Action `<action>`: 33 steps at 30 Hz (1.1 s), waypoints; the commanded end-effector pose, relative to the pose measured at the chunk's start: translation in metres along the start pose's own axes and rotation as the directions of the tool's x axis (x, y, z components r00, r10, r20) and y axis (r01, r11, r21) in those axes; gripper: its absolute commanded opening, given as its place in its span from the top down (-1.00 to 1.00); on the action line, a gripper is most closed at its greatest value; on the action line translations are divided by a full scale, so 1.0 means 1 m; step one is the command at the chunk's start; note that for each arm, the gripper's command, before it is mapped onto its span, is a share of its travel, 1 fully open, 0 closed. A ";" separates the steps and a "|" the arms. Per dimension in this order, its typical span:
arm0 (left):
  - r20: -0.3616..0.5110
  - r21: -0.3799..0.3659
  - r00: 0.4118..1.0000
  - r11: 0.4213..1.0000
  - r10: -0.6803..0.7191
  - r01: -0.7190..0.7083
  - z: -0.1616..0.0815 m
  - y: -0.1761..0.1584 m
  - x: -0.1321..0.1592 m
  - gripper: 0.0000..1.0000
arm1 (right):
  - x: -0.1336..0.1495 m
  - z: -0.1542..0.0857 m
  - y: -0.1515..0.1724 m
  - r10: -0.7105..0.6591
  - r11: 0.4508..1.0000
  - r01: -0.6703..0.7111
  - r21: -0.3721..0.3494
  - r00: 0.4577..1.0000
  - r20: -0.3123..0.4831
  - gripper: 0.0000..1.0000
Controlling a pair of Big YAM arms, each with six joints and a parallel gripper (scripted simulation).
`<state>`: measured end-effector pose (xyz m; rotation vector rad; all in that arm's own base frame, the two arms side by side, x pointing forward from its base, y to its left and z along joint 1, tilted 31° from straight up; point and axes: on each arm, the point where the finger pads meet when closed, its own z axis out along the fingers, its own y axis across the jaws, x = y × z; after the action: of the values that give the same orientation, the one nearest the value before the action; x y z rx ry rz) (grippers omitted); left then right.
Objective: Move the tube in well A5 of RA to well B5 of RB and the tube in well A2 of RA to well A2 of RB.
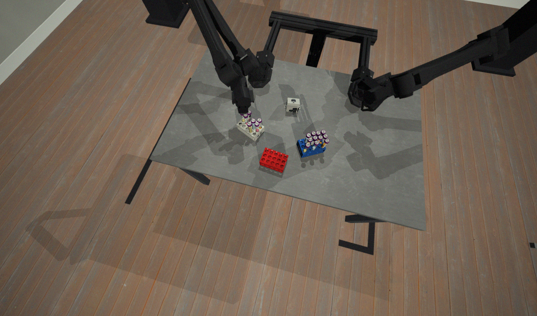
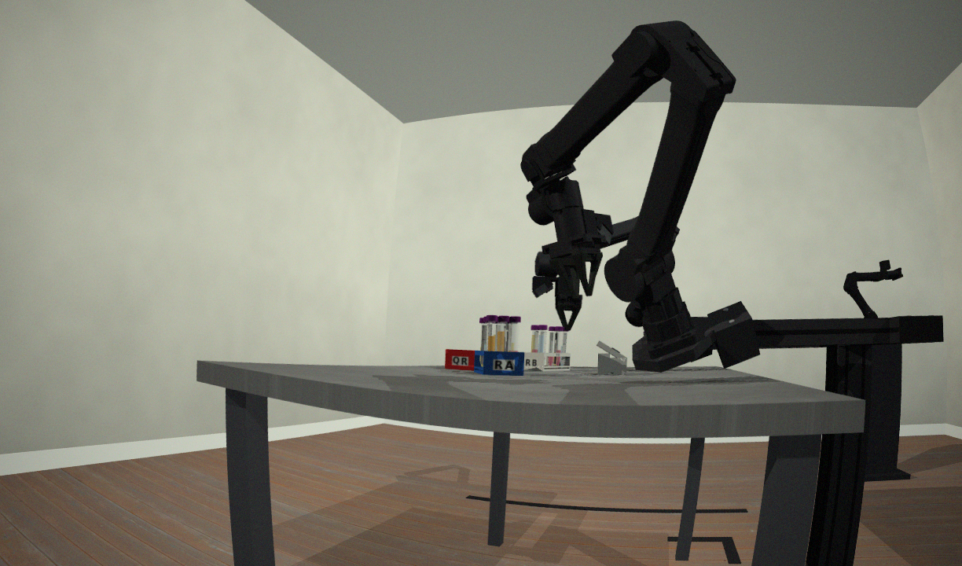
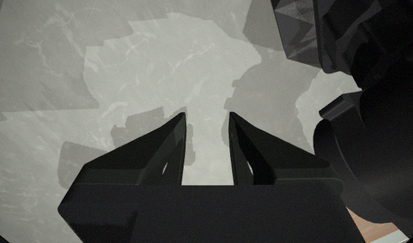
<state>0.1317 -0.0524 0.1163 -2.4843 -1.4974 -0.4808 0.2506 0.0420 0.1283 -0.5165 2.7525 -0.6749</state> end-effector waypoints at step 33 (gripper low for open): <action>0.009 -0.024 1.000 1.000 -0.009 0.009 -0.010 0.008 0.001 0.40 | -0.007 -0.005 -0.002 0.008 1.000 -0.008 -0.002 1.000 0.016 0.40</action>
<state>0.1317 -0.0524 0.1163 -2.4843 -1.4974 -0.4808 0.2505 0.0419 0.1282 -0.5166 2.7529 -0.6752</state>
